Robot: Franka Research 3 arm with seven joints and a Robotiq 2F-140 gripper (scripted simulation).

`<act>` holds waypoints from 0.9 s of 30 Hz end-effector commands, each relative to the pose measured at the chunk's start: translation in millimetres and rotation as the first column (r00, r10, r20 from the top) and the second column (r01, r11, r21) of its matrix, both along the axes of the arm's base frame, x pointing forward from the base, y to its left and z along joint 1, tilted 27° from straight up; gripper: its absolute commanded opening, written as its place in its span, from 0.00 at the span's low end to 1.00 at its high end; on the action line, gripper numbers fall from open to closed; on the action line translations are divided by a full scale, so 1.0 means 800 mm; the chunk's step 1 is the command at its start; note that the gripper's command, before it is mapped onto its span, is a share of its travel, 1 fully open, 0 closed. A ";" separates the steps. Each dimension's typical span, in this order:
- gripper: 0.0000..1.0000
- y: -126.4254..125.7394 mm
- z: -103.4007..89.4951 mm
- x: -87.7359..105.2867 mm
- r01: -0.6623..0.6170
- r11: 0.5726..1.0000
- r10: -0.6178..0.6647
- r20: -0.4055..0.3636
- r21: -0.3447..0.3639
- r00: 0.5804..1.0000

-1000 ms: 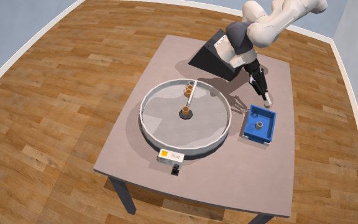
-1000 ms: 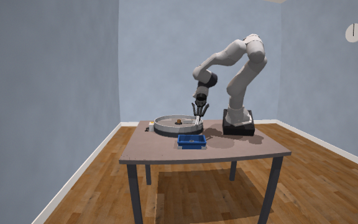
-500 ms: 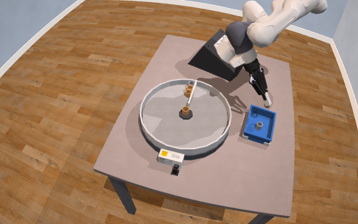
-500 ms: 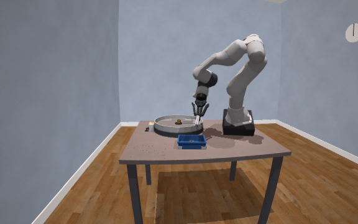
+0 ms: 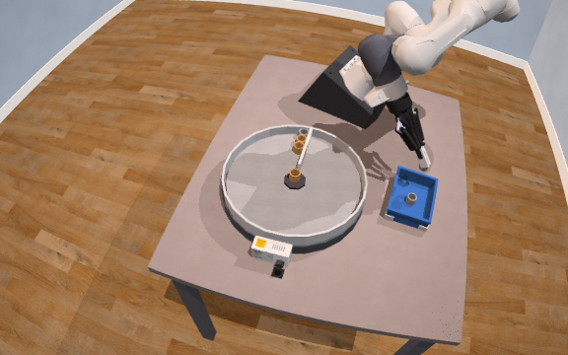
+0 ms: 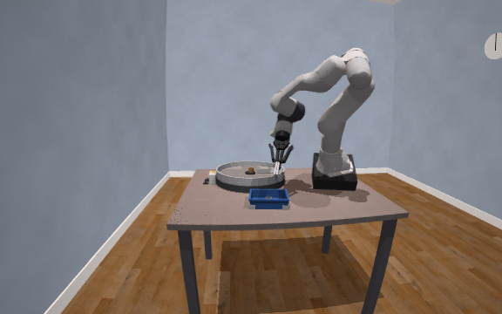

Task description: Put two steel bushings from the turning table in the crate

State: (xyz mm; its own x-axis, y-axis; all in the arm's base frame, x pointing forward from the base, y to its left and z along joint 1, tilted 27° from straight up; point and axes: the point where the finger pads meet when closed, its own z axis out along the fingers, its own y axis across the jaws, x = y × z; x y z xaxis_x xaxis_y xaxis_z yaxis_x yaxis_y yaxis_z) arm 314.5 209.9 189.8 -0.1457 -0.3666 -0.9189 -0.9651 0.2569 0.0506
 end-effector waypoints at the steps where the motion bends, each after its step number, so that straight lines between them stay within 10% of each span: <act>1: 0.00 0.000 -0.004 -0.007 0.002 1.000 -0.002 -0.016 0.004 1.000; 27: 0.00 -0.001 -0.005 -0.010 0.002 1.000 -0.002 -0.016 0.004 1.000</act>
State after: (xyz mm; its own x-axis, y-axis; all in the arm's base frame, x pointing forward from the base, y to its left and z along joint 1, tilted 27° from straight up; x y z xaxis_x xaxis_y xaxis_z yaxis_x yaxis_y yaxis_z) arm 314.9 208.7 190.8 -0.1433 -0.3674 -0.9190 -0.9651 0.2575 0.0476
